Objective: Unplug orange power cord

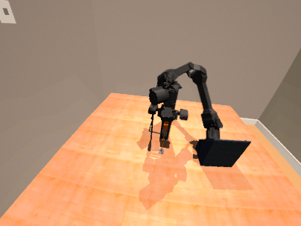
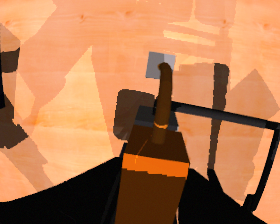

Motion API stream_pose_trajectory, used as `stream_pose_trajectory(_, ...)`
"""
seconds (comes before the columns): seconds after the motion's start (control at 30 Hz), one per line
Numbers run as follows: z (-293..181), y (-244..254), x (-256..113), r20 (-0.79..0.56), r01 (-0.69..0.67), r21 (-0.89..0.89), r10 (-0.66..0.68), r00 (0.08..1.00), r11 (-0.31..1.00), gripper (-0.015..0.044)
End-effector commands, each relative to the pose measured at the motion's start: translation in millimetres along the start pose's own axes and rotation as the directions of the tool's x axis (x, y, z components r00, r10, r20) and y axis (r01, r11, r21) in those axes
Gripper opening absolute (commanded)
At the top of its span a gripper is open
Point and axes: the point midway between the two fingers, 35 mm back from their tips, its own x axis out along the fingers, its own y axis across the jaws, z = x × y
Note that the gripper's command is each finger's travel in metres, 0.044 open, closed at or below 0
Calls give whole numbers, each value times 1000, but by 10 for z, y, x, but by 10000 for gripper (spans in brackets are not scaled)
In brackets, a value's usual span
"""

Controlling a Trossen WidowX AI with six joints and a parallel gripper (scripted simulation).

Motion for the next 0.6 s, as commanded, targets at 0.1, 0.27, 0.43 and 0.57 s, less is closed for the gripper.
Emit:
stream_pose_trajectory(0.1, 84, -11, -10, 1, 2, 2, -2, 1000, 1000, 0)
stream_pose_trajectory(0.27, 162, -18, -14, 2, 2, 1, -2, 1000, 1000, 0)
stream_pose_trajectory(0.43, 241, -22, -19, 2, 2, 1, -2, 1000, 1000, 0)
stream_pose_trajectory(0.57, 305, -24, -26, 2, 2, 0, -2, 1000, 1000, 0)
